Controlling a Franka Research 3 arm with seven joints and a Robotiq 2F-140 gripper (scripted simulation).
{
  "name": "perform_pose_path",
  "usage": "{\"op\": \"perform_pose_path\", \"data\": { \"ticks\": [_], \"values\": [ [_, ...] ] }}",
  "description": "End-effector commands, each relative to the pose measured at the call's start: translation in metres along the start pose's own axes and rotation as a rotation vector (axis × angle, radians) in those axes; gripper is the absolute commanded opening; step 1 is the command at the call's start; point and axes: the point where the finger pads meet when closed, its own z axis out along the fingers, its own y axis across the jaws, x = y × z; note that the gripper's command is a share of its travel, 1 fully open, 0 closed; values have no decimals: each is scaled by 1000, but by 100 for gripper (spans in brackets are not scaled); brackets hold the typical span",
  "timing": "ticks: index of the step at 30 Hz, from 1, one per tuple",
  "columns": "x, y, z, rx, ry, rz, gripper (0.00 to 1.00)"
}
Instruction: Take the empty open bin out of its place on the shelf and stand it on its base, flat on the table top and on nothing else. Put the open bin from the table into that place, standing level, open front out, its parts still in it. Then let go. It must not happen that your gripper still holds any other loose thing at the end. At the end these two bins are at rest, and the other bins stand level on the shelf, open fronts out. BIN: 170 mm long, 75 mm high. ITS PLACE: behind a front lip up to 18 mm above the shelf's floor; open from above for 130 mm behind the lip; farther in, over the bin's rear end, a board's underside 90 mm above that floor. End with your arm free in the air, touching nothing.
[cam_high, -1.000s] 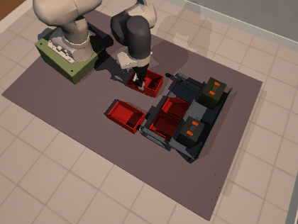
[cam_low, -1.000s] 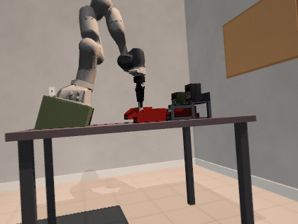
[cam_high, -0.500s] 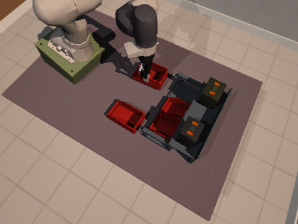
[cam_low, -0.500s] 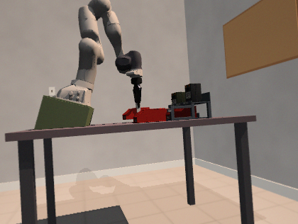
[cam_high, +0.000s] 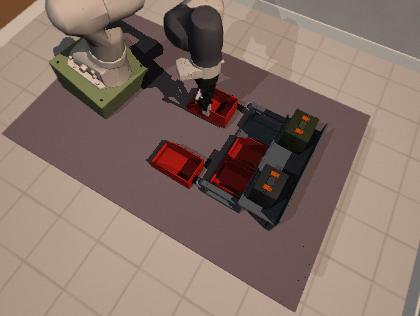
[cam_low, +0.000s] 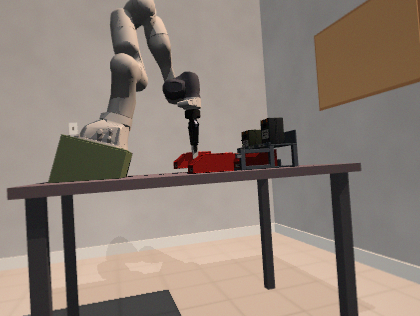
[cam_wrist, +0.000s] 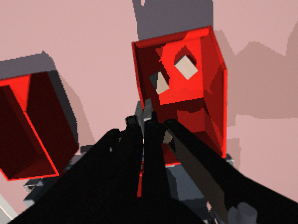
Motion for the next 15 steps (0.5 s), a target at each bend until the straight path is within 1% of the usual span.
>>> {"op": "perform_pose_path", "data": {
  "ticks": [1,15],
  "values": [
    [-2,1,-1,0,0,21,0],
    [-3,1,-1,0,0,21,0]
  ]
}}
